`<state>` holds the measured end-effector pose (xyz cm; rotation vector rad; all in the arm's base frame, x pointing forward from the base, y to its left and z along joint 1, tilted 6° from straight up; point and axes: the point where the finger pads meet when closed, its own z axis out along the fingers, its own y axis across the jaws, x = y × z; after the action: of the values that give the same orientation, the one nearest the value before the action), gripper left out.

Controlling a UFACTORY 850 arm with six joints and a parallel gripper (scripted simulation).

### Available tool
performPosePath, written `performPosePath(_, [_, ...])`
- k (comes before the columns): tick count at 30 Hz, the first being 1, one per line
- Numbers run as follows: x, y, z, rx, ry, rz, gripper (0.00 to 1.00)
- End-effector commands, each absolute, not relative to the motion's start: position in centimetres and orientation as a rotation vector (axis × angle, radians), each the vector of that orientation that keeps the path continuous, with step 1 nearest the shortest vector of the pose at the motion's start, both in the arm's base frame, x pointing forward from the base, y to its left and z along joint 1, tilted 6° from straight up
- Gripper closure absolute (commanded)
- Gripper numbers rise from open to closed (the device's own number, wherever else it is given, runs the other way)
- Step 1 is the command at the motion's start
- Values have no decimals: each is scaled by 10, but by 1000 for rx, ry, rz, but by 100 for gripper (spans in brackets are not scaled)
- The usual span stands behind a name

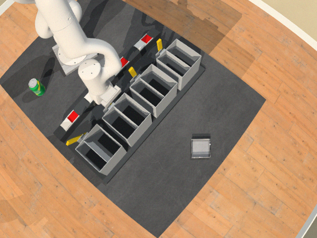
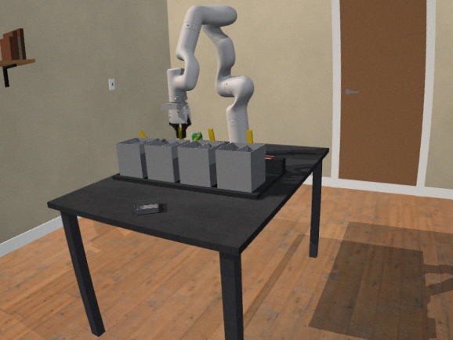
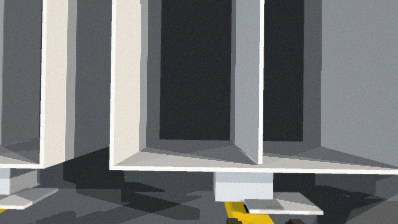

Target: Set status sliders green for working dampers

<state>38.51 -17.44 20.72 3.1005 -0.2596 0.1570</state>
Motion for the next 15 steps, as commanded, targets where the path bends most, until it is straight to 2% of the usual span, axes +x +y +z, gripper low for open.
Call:
performPosePath(1, [386,-175,208,3103,-260,160,81])
performPosePath(15, [385,-177,208,3120,-260,163,81])
